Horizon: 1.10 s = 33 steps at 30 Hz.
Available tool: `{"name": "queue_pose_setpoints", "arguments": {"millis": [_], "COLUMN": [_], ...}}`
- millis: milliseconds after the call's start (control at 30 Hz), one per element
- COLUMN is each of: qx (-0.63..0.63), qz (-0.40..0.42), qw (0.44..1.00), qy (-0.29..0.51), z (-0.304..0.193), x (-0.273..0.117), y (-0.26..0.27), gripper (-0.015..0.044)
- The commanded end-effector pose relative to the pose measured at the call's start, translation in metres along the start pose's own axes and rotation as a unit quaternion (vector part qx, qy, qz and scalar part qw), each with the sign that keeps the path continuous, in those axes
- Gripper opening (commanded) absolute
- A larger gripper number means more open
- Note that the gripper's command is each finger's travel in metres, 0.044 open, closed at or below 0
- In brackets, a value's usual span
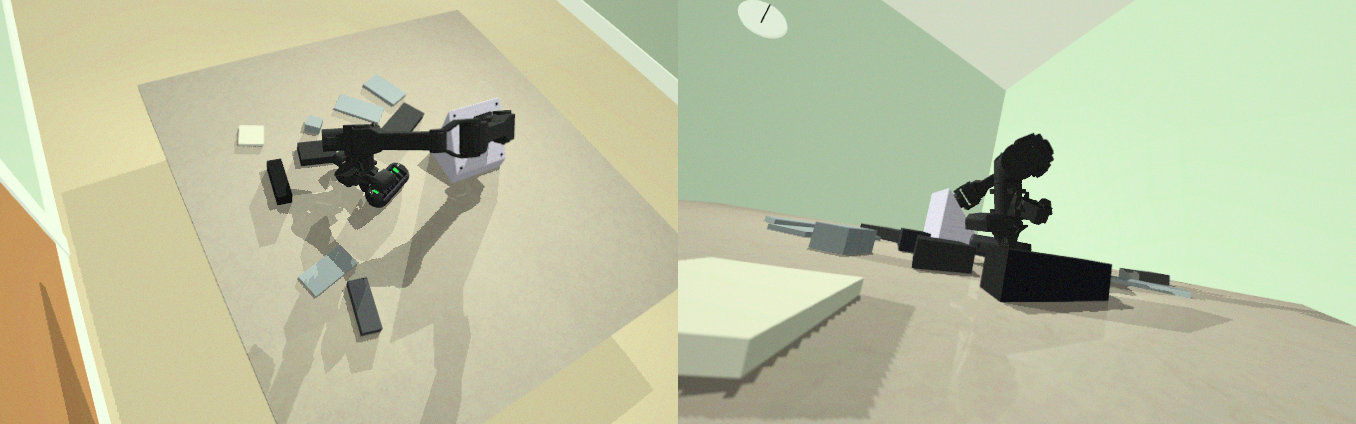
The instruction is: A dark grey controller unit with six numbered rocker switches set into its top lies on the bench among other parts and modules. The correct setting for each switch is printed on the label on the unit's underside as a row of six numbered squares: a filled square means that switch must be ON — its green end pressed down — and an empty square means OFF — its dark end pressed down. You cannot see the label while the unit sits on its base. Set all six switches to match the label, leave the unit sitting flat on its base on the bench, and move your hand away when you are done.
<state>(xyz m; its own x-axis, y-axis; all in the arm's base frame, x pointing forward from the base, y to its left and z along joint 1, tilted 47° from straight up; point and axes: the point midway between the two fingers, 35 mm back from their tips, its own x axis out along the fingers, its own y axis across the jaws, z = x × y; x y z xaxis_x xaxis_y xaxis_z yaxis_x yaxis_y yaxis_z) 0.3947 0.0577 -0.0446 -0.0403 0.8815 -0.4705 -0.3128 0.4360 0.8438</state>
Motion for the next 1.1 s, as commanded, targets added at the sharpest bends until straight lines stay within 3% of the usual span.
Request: {"name": "queue_pose_setpoints", "arguments": {"millis": [0,1067], "qx": [0.006,0.006], "qz": [0.007,0.008], "qw": [1.000,1.000], "qy": [0.004,0.004], "z": [-0.002,0.000], "x": [0.006,0.014], "y": [0.009,0.034], "gripper": [0.0000,0.0000]}}
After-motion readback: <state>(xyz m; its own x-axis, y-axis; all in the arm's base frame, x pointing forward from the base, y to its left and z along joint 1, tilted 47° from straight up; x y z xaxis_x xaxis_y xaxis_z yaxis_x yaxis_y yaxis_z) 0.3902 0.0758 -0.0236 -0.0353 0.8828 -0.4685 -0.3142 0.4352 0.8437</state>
